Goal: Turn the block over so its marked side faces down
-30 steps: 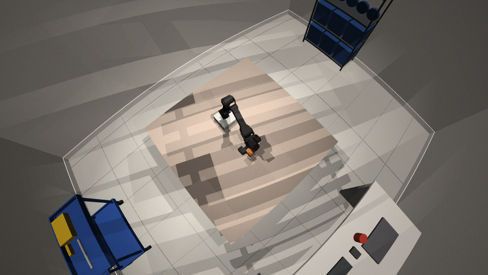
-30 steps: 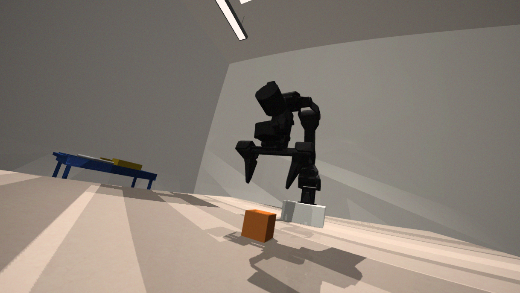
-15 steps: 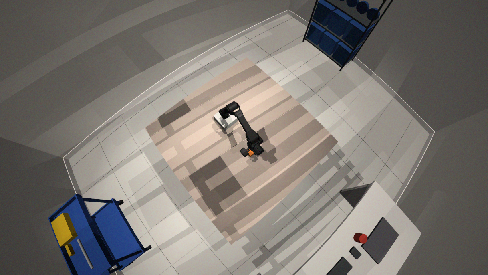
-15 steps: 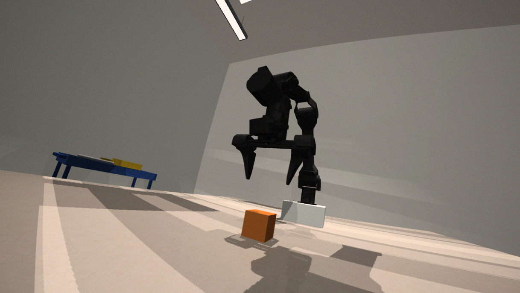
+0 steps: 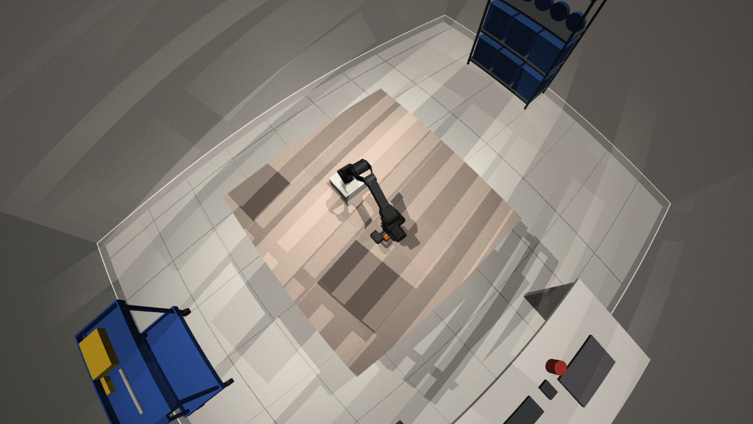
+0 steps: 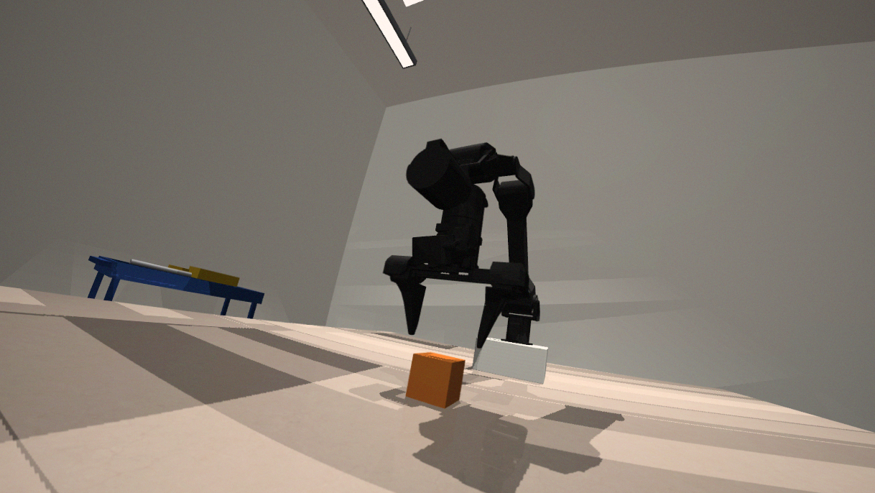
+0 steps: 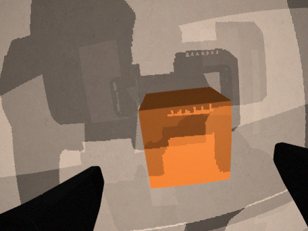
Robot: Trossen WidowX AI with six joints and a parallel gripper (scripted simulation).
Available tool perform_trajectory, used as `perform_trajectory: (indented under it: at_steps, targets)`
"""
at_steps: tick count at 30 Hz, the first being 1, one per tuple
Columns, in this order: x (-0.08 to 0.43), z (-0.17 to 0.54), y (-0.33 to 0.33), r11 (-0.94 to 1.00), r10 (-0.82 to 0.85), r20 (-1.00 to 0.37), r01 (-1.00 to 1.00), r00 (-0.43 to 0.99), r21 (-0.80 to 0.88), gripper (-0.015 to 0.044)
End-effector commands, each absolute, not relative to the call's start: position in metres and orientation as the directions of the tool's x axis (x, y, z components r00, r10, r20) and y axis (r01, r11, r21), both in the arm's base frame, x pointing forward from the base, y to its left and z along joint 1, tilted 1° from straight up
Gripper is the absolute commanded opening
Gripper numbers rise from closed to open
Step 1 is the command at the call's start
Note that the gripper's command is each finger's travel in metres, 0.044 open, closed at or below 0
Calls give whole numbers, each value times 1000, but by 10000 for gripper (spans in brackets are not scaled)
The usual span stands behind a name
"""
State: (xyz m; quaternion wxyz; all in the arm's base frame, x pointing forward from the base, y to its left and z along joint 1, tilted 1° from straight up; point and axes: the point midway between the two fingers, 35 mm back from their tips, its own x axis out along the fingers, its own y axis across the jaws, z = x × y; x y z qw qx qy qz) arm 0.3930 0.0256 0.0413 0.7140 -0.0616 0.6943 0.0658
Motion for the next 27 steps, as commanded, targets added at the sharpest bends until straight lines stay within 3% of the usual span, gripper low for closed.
perform_trajectory:
  at_steps: [1, 24, 27]
  targets:
    - [393, 35, 25, 984, 3, -1000, -176, 26, -2, 440]
    - [393, 0, 25, 984, 3, -1000, -176, 26, -2, 440]
    - [393, 0, 25, 984, 3, -1000, -176, 26, -2, 361]
